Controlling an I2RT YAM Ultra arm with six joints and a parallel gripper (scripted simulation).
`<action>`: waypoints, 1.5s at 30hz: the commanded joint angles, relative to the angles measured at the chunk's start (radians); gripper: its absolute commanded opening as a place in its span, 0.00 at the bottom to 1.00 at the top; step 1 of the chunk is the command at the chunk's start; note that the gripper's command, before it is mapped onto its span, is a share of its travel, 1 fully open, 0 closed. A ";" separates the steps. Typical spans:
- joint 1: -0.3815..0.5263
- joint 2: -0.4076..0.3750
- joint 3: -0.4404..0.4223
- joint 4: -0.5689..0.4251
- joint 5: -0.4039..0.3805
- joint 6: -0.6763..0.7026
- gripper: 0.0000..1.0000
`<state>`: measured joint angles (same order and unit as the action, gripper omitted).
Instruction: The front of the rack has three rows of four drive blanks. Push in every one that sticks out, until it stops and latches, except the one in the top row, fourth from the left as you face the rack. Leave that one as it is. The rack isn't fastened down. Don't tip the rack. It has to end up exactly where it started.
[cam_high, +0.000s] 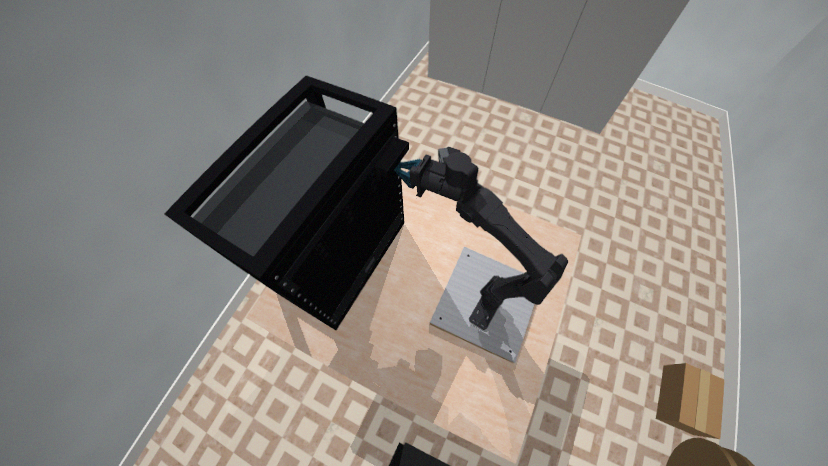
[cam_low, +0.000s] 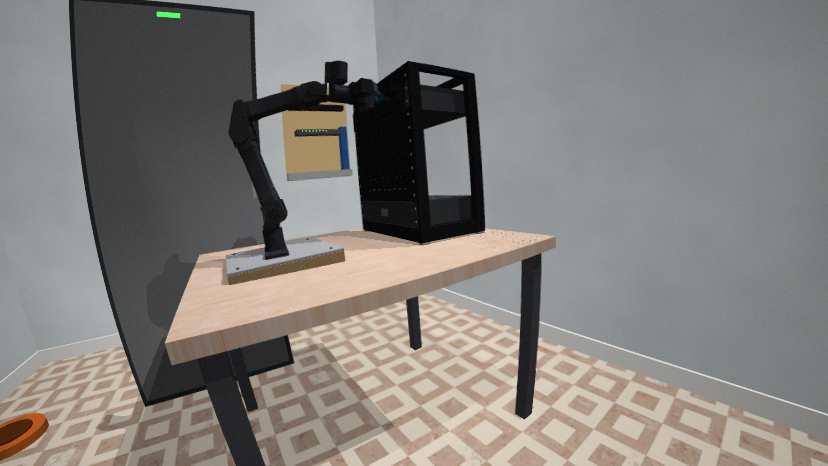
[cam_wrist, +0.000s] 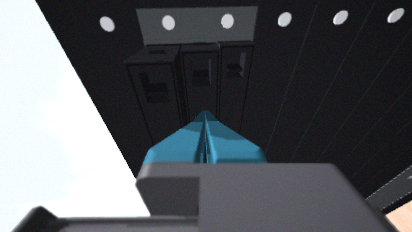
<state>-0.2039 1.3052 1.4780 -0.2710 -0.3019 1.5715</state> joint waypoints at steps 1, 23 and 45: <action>0.008 0.047 0.052 0.075 0.024 -0.001 0.00; 0.007 0.052 0.059 0.072 0.023 -0.001 0.00; 0.000 0.065 0.078 0.066 0.022 -0.002 0.00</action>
<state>-0.2039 1.3308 1.5135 -0.2977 -0.3088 1.5715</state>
